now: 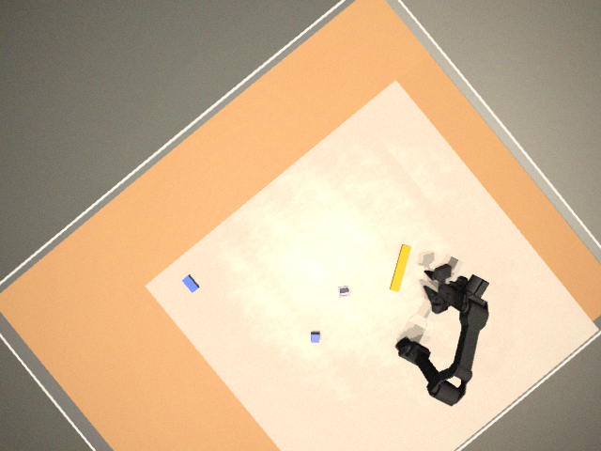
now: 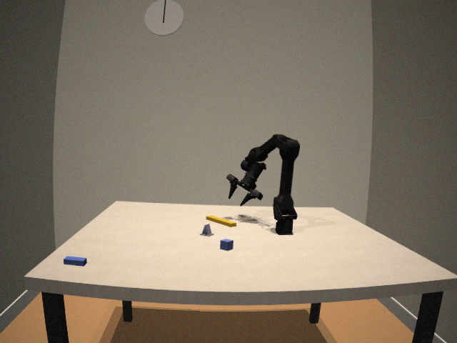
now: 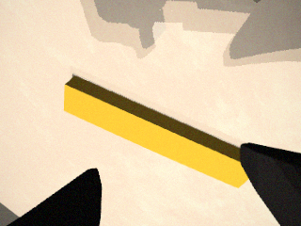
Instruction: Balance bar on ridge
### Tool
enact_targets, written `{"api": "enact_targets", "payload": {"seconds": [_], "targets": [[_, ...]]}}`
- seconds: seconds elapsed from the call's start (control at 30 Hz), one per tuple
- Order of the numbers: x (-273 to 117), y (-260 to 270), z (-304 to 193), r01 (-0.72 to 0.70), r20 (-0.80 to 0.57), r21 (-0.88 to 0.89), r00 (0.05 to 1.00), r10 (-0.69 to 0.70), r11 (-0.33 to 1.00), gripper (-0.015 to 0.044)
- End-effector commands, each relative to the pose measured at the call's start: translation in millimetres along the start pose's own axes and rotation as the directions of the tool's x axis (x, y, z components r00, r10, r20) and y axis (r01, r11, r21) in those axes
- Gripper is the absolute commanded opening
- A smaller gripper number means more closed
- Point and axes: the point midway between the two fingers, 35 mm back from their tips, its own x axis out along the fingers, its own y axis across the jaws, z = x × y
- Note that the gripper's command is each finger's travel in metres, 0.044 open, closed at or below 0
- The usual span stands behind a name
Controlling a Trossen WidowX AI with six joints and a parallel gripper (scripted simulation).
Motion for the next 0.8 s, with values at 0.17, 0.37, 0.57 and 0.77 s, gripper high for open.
{"api": "enact_targets", "payload": {"seconds": [0.17, 0.37, 0.57, 0.77], "targets": [[15, 17, -8, 0.121, 0.036, -0.243, 0.993, -0.116, 0.962, 0.0315], [25, 29, -15, 0.204, 0.073, -0.401, 0.979, -0.191, 0.893, 0.0315], [35, 39, -22, 0.297, 0.132, -0.544, 0.954, -0.27, 0.785, 0.0315], [44, 49, -30, 0.379, 0.201, -0.667, 0.921, -0.335, 0.642, 0.0315]]}}
